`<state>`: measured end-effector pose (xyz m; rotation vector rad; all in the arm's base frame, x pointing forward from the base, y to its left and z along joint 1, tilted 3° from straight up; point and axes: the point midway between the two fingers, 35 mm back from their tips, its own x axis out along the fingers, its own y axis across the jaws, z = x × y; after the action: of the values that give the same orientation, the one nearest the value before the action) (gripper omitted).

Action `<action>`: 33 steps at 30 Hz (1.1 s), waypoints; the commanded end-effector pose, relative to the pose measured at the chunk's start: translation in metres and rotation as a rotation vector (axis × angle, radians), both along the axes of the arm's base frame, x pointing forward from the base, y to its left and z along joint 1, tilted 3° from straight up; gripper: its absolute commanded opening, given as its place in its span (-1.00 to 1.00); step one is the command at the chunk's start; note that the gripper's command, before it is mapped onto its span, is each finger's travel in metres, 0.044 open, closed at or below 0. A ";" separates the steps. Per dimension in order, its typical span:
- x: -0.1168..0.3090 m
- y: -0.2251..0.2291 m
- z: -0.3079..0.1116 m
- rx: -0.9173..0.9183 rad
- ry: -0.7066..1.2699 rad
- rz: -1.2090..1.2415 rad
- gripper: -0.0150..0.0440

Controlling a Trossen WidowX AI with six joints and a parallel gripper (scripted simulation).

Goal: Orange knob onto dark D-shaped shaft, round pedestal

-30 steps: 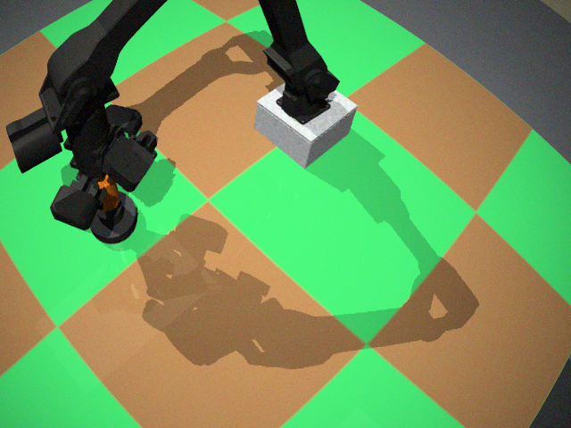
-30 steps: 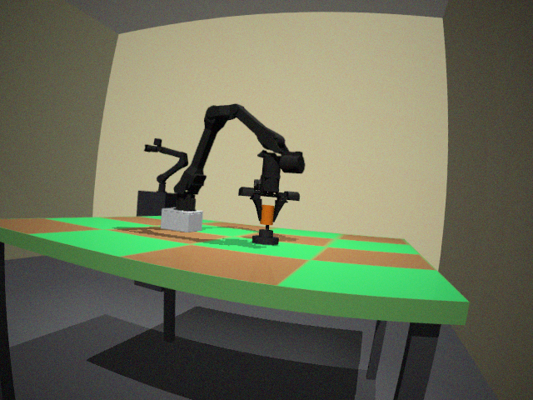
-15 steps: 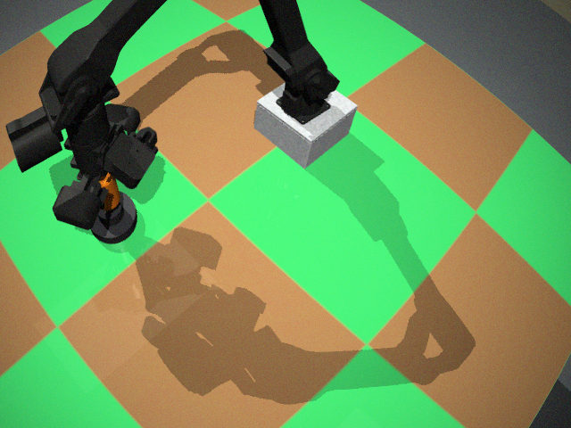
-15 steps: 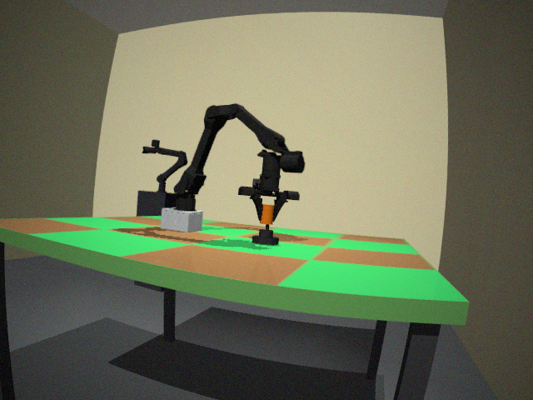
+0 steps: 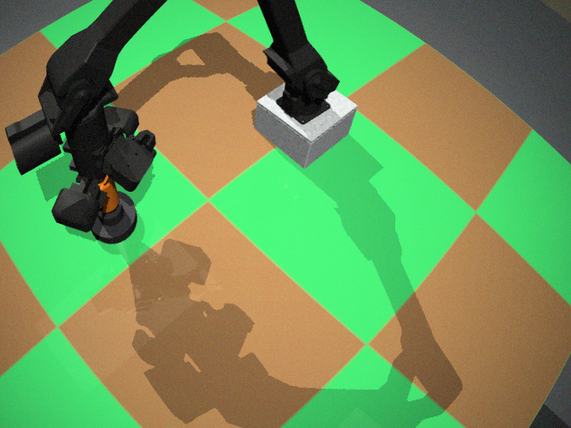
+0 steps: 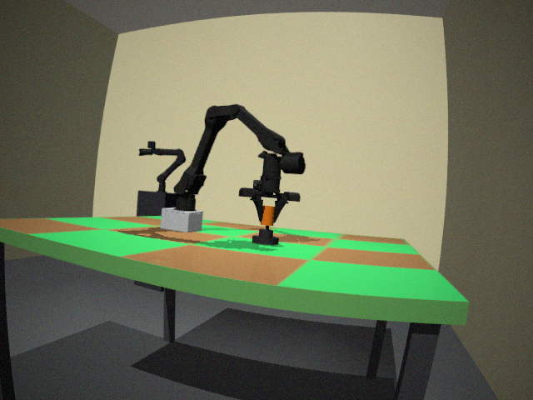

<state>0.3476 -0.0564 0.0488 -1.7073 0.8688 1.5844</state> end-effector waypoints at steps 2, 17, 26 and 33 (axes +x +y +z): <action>0.001 0.000 0.000 0.000 -0.004 0.003 -0.49; 0.000 0.000 -0.013 0.000 -0.004 0.000 -0.49; 0.000 0.000 -0.015 -0.001 -0.001 0.000 -0.49; 0.000 0.000 -0.015 -0.001 -0.001 0.000 0.04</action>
<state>0.3474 -0.0567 0.0332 -1.7080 0.8700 1.5834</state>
